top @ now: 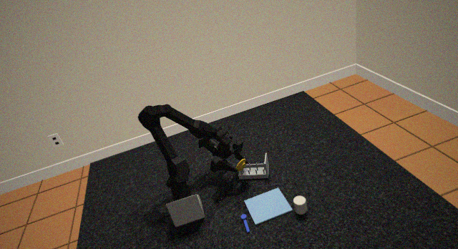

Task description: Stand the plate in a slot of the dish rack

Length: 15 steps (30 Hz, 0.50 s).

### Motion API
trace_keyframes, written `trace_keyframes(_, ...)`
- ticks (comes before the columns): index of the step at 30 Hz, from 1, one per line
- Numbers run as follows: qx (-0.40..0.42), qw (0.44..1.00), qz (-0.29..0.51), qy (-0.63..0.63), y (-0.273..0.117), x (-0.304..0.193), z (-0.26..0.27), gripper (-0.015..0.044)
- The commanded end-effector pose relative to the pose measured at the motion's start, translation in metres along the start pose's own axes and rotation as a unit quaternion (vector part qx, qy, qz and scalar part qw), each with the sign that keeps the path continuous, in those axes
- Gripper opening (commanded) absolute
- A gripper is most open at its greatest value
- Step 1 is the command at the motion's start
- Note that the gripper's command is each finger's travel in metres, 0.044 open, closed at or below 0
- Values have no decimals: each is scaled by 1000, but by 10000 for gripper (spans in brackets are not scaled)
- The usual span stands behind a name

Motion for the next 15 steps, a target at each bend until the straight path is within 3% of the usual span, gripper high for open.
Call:
trace_keyframes(1, 30, 999, -43, -6, -5, -3, 3, 0)
trace_keyframes(15, 120, 980, -160, -19, -23, -19, 7, 0)
Point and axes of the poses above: the point midway between the two fingers, 35 mm back from their tips, its own y axis out along the fingers, its own z axis across the jaws, x = y × z, the point moved 3 cm from there along -y, back along the fingers, and after that the axes turned 15 degrees about -y, right-handed, at the moved point
